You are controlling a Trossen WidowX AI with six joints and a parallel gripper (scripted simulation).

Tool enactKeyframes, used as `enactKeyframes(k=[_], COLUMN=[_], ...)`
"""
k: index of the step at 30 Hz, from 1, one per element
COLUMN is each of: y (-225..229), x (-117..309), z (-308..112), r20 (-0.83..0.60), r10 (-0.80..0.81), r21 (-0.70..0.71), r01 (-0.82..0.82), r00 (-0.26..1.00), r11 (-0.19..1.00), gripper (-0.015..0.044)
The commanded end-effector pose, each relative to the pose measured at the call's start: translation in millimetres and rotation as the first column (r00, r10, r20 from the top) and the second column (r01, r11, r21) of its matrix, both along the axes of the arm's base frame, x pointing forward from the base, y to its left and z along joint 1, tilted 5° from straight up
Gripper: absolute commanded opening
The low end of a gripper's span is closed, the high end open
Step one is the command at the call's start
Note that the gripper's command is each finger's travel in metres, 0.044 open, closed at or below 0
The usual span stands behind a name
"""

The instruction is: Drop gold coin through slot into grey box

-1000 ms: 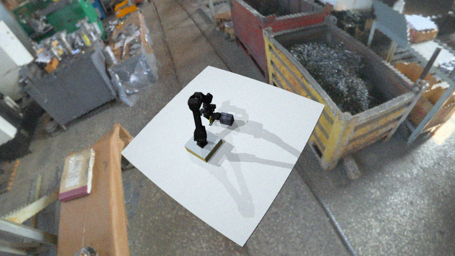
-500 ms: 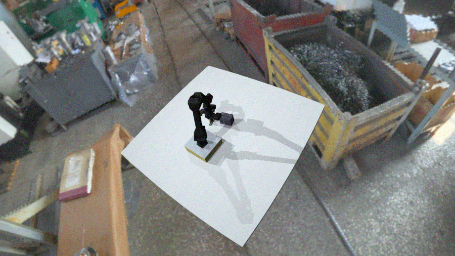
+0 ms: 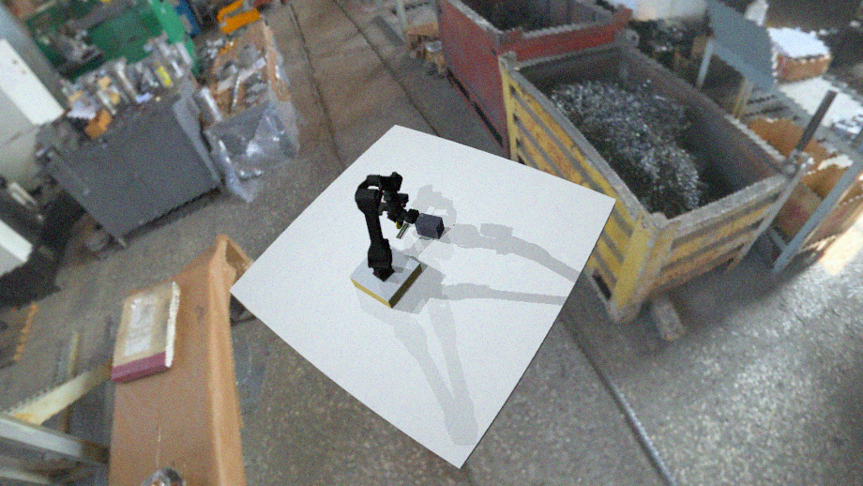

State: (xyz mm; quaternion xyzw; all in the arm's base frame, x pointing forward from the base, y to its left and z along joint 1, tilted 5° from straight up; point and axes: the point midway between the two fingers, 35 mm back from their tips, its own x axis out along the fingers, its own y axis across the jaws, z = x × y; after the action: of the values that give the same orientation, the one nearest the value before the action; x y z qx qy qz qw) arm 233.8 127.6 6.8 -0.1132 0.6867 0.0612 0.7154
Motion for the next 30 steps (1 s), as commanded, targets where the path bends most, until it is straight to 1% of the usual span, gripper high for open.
enactKeyframes(k=[1,26,28,30], y=[2,3,3,3], x=[0,-6,-6,-7], z=[9,70,70,70], r20=[-0.001,-0.001,0.0,0.004], r10=[-0.003,-0.003,-0.025,-0.087], r21=[0.003,0.003,0.005,0.008], r01=[0.003,0.003,0.025,0.087], r00=[1.0,1.0,1.0,0.996], r11=[1.0,1.0,1.0,0.996], gripper=[0.0,0.0,0.0,0.0])
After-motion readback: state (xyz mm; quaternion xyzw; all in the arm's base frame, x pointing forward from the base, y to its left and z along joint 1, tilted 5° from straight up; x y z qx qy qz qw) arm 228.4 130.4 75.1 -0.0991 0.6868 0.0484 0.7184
